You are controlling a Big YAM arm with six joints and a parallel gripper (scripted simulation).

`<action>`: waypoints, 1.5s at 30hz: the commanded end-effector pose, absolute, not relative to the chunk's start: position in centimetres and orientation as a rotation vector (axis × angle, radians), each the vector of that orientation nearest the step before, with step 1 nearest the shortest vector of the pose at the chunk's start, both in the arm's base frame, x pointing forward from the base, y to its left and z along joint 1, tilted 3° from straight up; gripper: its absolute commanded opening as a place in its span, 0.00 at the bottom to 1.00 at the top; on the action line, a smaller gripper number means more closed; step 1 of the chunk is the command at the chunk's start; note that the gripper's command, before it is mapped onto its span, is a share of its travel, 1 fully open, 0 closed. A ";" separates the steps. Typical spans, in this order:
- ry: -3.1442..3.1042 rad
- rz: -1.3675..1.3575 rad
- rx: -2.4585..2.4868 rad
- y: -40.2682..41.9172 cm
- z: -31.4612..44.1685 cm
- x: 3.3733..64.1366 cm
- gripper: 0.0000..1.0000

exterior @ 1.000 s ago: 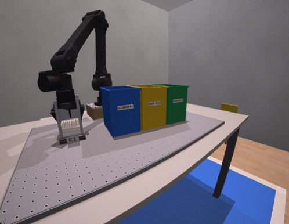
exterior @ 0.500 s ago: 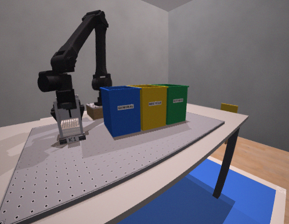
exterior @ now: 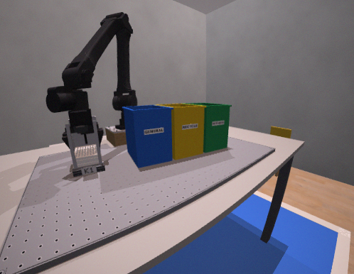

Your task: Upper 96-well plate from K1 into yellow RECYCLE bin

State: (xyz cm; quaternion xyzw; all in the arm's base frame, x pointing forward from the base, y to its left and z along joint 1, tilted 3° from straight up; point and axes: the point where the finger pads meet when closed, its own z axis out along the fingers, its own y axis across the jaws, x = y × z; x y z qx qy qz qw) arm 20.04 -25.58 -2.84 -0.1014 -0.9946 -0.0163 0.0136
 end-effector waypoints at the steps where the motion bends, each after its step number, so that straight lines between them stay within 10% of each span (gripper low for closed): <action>1: -3.087 -0.050 -0.301 -25.4 -3.5 19.8 0.00; 45: -3.126 0.013 -0.309 -27.4 2.6 21.4 0.00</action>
